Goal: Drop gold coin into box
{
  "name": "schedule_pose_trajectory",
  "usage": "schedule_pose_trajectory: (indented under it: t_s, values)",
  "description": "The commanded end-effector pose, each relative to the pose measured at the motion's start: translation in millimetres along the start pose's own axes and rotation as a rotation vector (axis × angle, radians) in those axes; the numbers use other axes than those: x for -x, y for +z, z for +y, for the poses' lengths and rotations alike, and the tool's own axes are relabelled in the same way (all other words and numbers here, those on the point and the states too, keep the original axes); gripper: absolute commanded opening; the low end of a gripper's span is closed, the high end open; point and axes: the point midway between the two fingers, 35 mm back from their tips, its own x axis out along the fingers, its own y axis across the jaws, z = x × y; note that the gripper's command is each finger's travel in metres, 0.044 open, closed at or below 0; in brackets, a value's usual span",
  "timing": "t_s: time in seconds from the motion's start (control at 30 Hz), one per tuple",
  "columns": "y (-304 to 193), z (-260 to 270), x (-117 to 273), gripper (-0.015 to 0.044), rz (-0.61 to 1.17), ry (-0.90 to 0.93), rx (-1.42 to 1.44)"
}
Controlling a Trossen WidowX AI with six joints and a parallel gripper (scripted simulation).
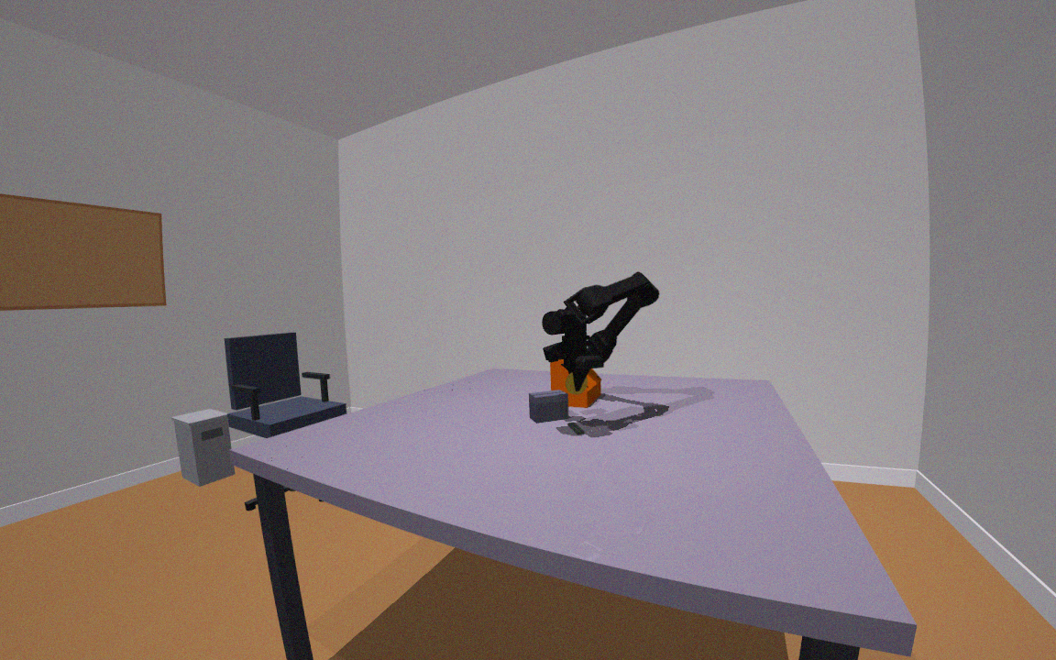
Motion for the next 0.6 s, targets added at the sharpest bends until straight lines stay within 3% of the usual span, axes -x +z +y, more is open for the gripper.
schedule_pose_trajectory:
  t_s: [0.0, 0.57]
  values:
    - [5, -10, 1, 0.0000, -0.005, -0.006, -0.006]
    - [21, -52, 2, 0.0000, -0.012, -0.012, -0.008]
